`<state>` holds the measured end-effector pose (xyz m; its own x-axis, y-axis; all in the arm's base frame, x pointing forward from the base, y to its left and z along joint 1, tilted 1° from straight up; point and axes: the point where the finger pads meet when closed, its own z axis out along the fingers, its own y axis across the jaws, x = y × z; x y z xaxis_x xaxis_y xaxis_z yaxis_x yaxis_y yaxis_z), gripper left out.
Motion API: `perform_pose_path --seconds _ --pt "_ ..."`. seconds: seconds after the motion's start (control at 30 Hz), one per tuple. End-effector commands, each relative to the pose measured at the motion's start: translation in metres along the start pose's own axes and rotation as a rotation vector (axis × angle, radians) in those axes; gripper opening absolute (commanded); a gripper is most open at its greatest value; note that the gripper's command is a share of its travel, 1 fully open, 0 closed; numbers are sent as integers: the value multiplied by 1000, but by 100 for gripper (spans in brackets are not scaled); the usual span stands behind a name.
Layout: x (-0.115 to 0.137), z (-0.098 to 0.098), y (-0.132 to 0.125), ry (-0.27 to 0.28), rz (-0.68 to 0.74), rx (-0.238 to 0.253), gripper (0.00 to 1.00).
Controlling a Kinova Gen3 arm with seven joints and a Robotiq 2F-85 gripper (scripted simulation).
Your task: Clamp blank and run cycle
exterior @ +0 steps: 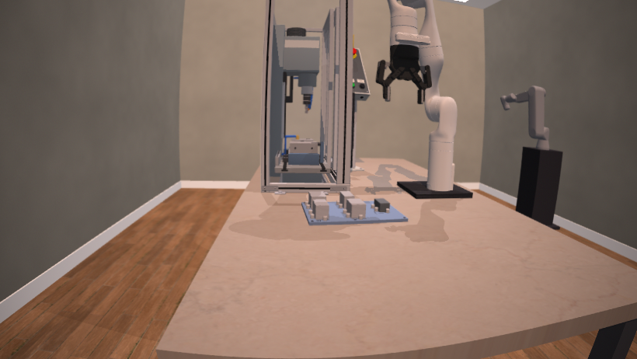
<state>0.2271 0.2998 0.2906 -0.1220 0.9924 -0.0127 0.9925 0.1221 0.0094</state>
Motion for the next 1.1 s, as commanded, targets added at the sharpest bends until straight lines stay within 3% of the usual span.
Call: perform_pose_path --seconds 0.0,0.23,0.4,0.8,0.97,1.07 --pt "-1 6 2 5 0 -4 100" --pt "-1 6 2 5 0 -4 100" --pt "-16 53 9 5 0 -4 100" --pt "-16 53 9 5 0 -4 100" --pt "-32 100 16 5 0 -4 100" --pt "-32 100 16 5 0 -4 100"
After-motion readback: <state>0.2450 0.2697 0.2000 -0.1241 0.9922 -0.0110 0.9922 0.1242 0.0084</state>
